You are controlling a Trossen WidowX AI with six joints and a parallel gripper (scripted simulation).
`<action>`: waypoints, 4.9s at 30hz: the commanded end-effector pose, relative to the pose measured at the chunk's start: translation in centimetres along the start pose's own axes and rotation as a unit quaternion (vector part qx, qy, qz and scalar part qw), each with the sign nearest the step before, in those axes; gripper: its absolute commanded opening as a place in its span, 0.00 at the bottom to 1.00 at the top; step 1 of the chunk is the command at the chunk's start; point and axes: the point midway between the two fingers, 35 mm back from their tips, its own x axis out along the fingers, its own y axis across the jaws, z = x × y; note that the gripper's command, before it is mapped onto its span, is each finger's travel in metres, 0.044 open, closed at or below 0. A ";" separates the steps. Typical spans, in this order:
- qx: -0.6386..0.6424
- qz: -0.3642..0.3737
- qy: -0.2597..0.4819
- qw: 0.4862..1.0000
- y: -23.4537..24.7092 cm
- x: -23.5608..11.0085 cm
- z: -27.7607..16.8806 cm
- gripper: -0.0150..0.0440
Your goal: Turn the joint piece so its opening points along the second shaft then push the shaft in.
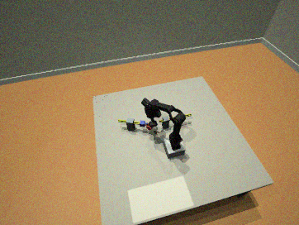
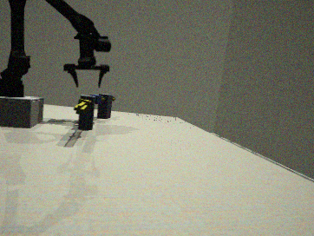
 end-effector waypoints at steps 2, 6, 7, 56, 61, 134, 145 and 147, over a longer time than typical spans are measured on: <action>0.081 0.006 0.009 0.997 -0.1 0.1 0.1 1.00; 0.140 0.009 0.014 0.990 -0.1 0.1 0.1 1.00; 0.155 0.010 0.016 0.988 -0.1 0.2 0.1 1.00; 0.365 0.016 0.040 0.930 -1.2 9.5 1.3 1.00; 0.365 0.016 0.040 0.930 -1.2 10.3 1.2 1.00; 0.365 0.016 0.040 0.930 -1.1 11.5 1.2 0.56; 0.365 0.016 0.040 0.930 -1.1 11.5 1.2 0.56; 0.365 0.016 0.040 0.930 -1.1 11.5 1.2 0.56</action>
